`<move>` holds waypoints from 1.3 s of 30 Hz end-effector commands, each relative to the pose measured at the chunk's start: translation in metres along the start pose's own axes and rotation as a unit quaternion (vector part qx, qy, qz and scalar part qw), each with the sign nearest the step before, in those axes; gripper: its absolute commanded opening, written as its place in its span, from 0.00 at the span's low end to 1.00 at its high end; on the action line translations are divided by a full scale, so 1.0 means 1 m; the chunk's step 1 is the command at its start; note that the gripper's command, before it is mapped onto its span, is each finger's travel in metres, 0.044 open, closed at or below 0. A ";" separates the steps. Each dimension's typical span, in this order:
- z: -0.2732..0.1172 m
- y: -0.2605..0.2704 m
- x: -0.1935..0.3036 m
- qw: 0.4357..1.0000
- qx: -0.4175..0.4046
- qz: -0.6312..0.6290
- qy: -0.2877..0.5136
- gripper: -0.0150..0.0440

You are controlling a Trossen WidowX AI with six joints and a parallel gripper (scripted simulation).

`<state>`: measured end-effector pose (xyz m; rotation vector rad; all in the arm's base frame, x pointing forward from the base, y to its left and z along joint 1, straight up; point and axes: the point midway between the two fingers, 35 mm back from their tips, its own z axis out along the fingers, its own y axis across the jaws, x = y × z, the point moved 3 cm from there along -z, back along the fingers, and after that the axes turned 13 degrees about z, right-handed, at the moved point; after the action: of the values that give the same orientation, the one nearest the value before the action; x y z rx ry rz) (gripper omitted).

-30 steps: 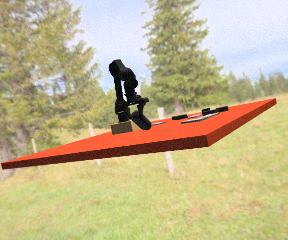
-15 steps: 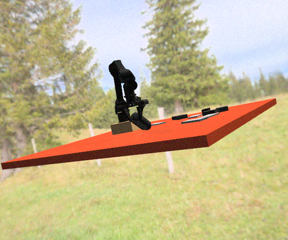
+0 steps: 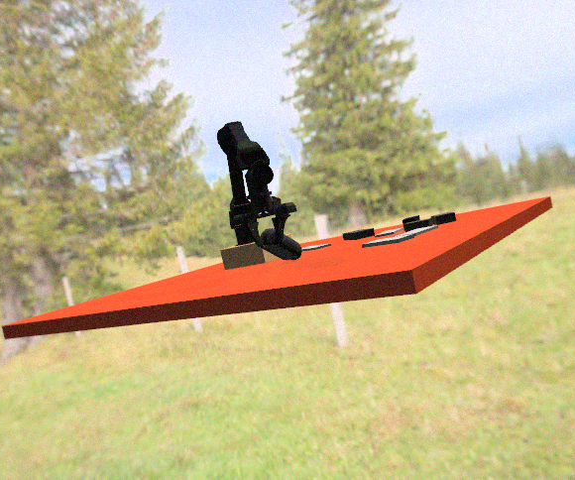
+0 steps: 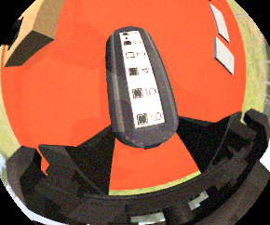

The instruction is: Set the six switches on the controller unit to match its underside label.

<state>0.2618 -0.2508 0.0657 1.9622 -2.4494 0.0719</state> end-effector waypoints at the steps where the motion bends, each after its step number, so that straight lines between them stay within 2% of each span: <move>1: 0.006 0.000 -0.002 1.000 -0.005 -0.005 -0.007 0.83; 39: 0.034 -0.003 0.009 1.000 -0.005 -0.005 -0.007 0.83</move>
<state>0.2636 -0.2625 0.0359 1.9682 -2.4425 0.0590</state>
